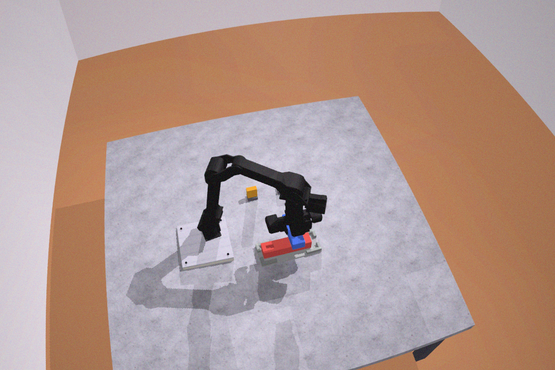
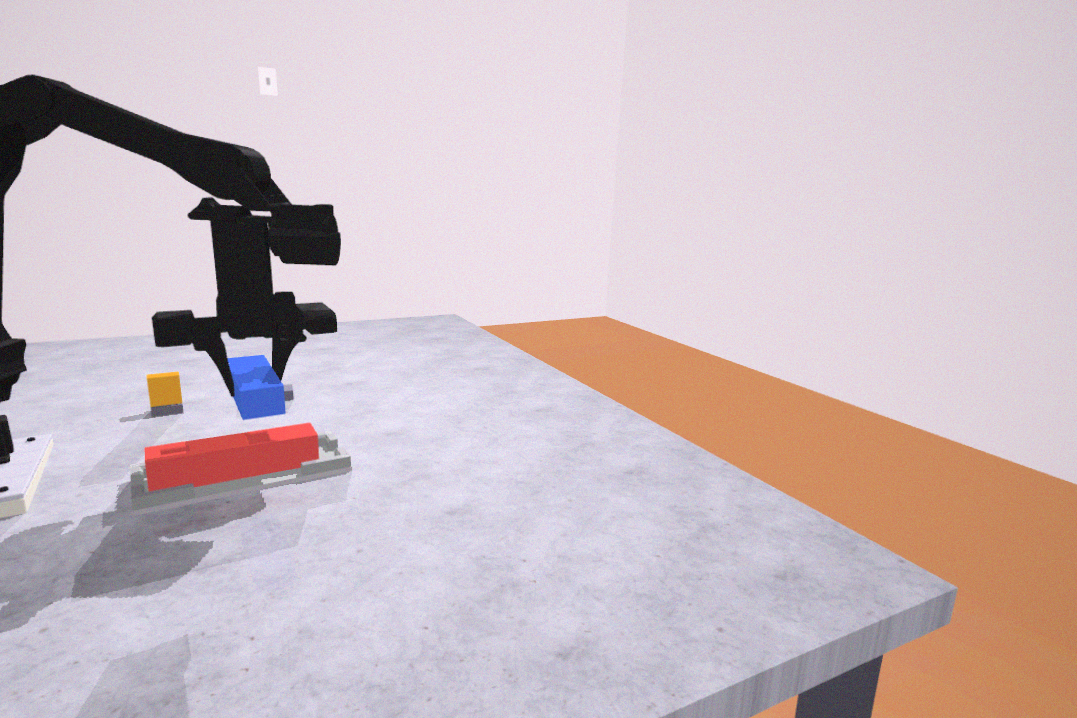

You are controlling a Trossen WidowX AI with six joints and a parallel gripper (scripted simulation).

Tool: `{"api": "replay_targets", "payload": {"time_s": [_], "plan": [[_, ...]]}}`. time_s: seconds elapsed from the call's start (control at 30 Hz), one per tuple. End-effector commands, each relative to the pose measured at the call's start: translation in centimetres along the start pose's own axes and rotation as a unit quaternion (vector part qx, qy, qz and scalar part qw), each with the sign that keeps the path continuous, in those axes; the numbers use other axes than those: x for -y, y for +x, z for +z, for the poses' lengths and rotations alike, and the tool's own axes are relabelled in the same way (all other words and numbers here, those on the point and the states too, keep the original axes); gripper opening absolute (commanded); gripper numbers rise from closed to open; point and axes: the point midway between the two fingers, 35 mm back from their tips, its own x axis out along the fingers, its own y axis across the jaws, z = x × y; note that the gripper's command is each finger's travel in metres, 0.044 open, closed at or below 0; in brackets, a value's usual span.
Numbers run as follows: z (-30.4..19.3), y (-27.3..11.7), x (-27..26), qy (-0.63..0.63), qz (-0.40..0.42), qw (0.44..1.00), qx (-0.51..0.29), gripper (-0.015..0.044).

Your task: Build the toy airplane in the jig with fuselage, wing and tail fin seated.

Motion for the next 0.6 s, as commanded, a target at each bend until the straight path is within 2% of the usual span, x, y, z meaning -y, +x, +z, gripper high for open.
{"api": "replay_targets", "payload": {"time_s": [0.0, 0.03, 0.57], "plan": [[0.17, 0.01, 0.09, 0.006, 0.0, 1.0, 0.003, 0.0184], [0.17, 0.01, 0.09, 0.006, 0.0, 1.0, 0.003, 0.0197], [0.28, -0.02, 0.1, 0.006, 0.0, 1.0, 0.003, 0.0197]]}}
